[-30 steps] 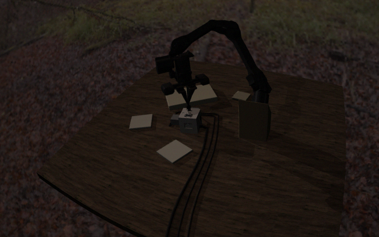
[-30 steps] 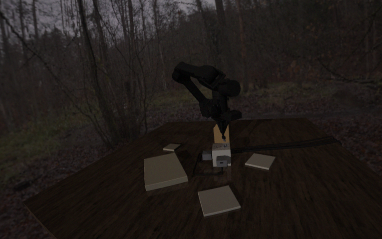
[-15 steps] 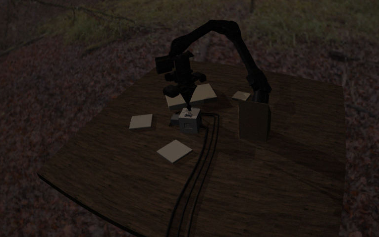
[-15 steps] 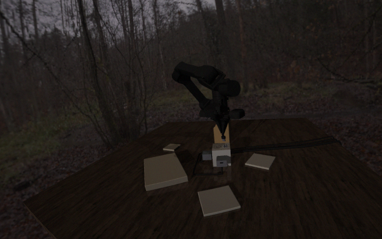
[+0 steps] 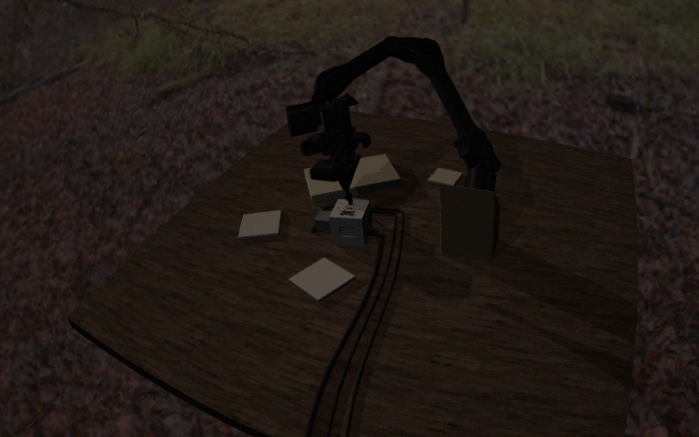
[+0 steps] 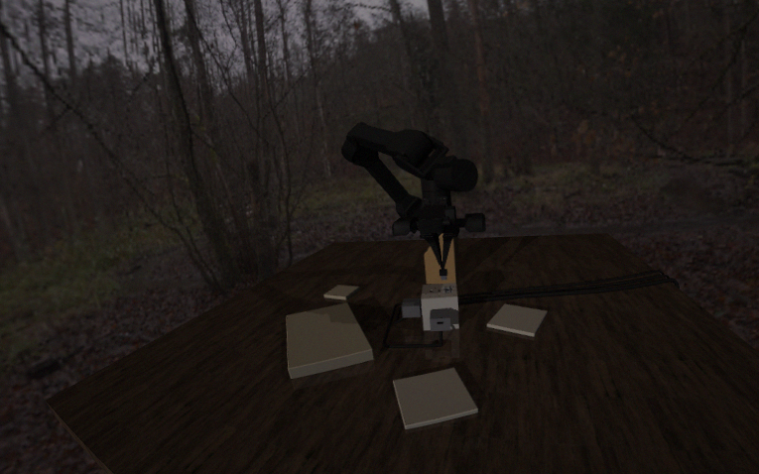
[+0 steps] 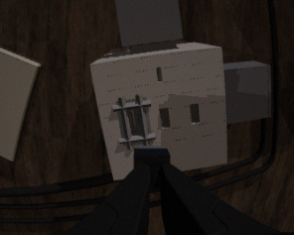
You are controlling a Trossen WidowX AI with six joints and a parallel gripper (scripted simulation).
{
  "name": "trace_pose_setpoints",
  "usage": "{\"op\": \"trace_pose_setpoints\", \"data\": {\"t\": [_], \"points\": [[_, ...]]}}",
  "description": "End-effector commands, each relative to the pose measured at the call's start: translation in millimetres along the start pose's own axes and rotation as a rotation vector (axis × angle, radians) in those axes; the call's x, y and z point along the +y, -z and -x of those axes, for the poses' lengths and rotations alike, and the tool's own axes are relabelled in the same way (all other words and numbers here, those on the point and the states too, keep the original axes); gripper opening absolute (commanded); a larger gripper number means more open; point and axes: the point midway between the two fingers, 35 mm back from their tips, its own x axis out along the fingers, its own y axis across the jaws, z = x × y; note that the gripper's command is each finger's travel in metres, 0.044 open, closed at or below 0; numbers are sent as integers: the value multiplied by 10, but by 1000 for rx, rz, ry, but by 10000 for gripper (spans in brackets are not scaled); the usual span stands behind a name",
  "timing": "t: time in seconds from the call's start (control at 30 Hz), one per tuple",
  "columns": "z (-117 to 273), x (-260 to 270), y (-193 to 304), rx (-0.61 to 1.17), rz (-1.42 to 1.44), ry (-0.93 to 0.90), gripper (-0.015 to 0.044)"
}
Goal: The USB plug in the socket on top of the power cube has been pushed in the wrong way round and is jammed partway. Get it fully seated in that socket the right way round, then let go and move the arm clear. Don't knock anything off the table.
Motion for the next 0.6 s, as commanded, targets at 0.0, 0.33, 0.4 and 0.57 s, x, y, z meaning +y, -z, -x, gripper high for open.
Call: {"op": "trace_pose_setpoints", "data": {"t": [0.0,0.33,0.4,0.57], "points": [[0,3,0,-1,130,-1,0],[0,3,-1,-1,392,-1,0],[0,3,-1,-1,444,-1,0],[0,3,-1,-1,575,-1,0]]}}
